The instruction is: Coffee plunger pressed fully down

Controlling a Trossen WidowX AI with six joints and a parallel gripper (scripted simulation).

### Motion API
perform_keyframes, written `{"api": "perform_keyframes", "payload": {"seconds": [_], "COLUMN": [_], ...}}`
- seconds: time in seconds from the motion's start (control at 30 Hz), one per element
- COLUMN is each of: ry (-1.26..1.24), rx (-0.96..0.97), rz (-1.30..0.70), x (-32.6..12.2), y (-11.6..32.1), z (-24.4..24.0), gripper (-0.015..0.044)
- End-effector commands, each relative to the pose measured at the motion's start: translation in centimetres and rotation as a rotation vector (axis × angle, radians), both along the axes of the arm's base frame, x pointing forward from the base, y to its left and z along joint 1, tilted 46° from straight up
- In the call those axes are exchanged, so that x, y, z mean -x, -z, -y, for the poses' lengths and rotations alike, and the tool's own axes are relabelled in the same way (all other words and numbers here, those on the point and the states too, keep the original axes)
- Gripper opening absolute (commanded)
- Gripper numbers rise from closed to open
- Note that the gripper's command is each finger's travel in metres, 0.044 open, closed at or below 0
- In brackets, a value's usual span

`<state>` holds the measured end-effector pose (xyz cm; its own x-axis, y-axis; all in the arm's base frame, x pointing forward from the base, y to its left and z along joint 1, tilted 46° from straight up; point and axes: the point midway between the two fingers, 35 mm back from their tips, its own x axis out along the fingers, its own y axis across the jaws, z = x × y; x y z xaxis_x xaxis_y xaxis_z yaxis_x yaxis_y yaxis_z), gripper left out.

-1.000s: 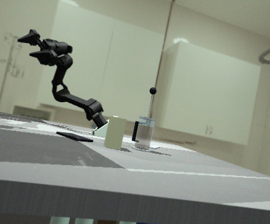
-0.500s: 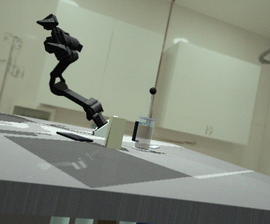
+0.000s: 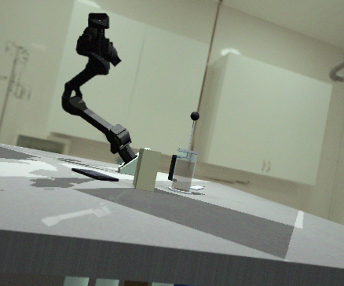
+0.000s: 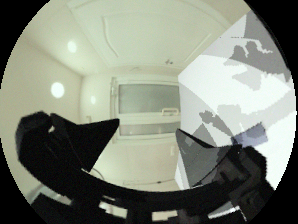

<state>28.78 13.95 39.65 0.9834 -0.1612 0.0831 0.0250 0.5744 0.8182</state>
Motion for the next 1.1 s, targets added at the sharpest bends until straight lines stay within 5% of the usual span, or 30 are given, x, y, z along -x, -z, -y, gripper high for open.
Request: {"api": "perform_keyframes", "payload": {"seconds": [0.0,0.3,0.63,1.07], "ry": [-0.074,-0.304,-0.651,-0.652], "rx": [0.197,0.798,1.77,1.832], "rz": [-0.101,-0.364,-0.615,-0.629], "x": [-0.6,0.3,6.0,5.9], "y": [2.7,12.8,26.9,31.7], "z": [-3.6,-12.7,-18.9,-14.6], "gripper": [0.044,0.044,0.044,0.044]}}
